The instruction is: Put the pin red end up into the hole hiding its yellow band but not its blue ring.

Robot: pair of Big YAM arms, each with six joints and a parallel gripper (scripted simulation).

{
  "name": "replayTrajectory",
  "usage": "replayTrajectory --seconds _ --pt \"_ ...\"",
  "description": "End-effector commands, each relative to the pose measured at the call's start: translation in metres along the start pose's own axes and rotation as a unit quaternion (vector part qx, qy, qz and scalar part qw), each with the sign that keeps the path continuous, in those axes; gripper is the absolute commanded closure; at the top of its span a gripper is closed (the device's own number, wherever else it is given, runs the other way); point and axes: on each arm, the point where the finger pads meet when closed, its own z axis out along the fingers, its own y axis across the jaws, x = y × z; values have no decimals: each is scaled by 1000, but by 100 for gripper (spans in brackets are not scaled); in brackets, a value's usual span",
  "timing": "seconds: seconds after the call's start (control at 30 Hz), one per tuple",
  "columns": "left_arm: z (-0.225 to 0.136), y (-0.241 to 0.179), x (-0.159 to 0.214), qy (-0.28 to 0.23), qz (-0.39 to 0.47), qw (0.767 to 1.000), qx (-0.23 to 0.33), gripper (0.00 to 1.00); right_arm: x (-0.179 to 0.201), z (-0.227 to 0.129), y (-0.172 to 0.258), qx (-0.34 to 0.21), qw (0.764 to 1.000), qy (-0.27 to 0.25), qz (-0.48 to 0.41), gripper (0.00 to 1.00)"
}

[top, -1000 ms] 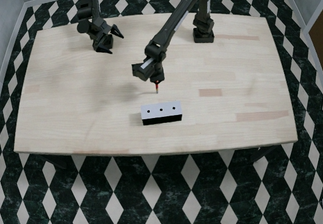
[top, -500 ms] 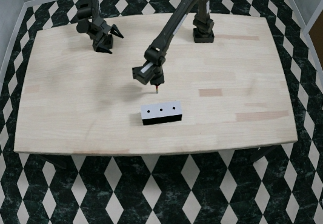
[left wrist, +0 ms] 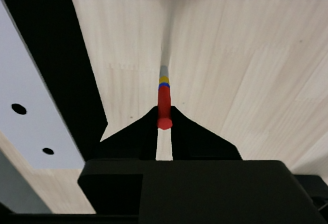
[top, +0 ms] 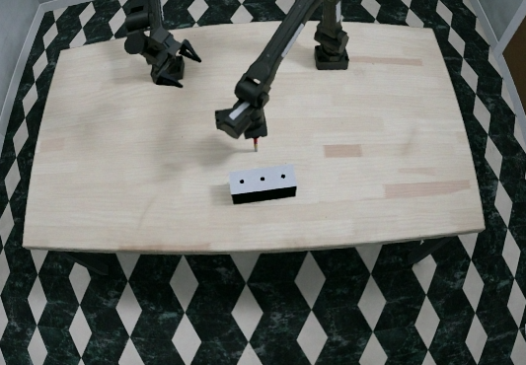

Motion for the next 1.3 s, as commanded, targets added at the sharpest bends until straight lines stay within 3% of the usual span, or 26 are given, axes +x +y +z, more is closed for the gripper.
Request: replayTrajectory --seconds 0.0,0.1,0.43,0.67,0.93,1.27 --pt "-4 6 -9 -9 11 1000 -9 95 -12 -6 0 3 1000 -7 -15 0" --pt "-5 5 -8 -8 11 1000 -7 95 -12 -6 0 3 1000 -7 -15 0" --pt "-84 10 -11 -21 10 1000 -21 95 -12 -6 0 3 1000 -7 -15 0" --pt "-101 9 -10 -22 10 999 -22 95 -12 -6 0 3 1000 -7 -15 0" --pt "-151 8 -8 -23 14 999 -24 95 -12 -6 0 3 1000 -7 -15 0" --pt "-144 44 -4 -9 26 1000 -11 95 -6 5 0 19 999 -23 23 0"
